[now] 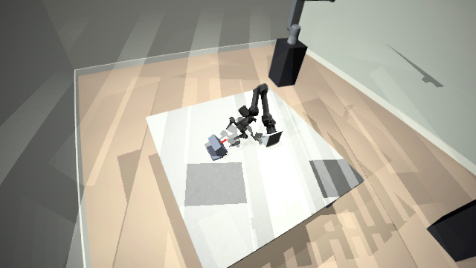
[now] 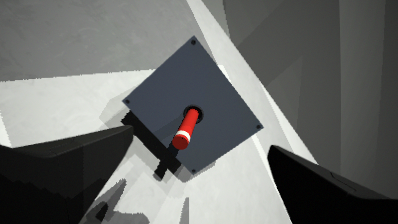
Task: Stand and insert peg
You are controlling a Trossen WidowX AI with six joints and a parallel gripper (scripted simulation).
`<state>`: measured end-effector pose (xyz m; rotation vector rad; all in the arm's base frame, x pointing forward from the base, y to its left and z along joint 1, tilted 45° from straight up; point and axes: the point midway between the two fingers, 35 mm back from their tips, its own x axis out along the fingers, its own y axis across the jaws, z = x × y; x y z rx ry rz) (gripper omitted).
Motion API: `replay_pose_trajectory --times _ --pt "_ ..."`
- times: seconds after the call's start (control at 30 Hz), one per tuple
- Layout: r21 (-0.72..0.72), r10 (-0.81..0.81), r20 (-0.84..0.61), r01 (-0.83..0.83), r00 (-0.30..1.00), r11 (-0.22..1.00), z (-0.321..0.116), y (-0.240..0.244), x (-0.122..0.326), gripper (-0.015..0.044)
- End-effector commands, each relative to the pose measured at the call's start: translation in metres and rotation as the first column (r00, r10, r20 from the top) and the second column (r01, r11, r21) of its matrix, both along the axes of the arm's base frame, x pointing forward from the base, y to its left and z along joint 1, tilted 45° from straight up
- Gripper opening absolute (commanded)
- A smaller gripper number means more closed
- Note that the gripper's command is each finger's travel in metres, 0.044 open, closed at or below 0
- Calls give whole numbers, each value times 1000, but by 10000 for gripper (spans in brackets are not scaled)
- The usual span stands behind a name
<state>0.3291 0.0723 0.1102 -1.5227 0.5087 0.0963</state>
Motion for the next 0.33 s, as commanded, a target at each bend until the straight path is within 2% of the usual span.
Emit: replay_pose_trajectory --times 0.0,0.3 --pt "0 -2 -1 2 1000 1000 1 1 -5 440" --pt "-1 -1 1 1 1000 1000 5 4 -14 440"
